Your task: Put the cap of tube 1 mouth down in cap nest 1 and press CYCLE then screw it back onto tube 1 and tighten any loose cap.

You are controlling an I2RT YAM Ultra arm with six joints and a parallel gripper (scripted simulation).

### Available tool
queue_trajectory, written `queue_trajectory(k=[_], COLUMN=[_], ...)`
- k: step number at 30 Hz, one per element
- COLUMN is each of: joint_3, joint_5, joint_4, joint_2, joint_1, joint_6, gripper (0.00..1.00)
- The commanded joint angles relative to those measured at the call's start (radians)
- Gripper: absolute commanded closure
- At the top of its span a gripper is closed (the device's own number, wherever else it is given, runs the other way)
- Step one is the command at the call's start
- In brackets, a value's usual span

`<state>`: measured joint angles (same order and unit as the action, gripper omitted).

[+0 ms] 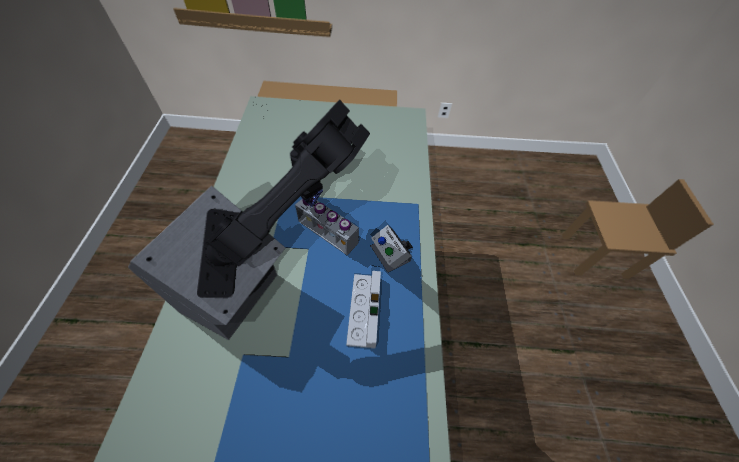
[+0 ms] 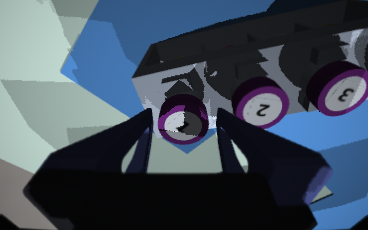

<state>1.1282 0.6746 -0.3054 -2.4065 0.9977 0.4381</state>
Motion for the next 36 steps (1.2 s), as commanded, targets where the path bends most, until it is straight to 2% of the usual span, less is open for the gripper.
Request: queue_trajectory(k=[1,2,4,7,9,10,11,12,16,19,21,28,29,36], joint_3=[0.002,0.002,0.002,0.002,0.003,0.003,0.003,0.003,0.004,0.004,0.004,0.005,0.005,0.005], joint_5=[0.000,0.000,0.000,0.000,0.000,0.000,0.000,0.000,0.000,0.000,0.000,0.000,0.000,0.000], joint_4=[0.001,0.001,0.001,0.001,0.001,0.000,0.000,0.000,0.000,0.000,0.000,0.000,0.000,0.000], joint_2=[0.007,0.007,0.006,0.006,0.005,0.005,0.005,0.005,0.004,0.004,0.003,0.002,0.002,0.002], joint_1=[0.005,0.005,0.006,0.006,0.006,0.007,0.007,0.007,0.008,0.008,0.008,0.008,0.008,0.008], joint_6=[0.225,0.225,0.406,0.495,0.649,0.662,0.746,0.746,0.997,0.997,1.163,1.164,1.164,1.164], gripper=[0.51,0.51,0.51,0.51,0.51,0.51,0.51,0.51,0.51,0.51,0.51,0.51,1.00,1.00])
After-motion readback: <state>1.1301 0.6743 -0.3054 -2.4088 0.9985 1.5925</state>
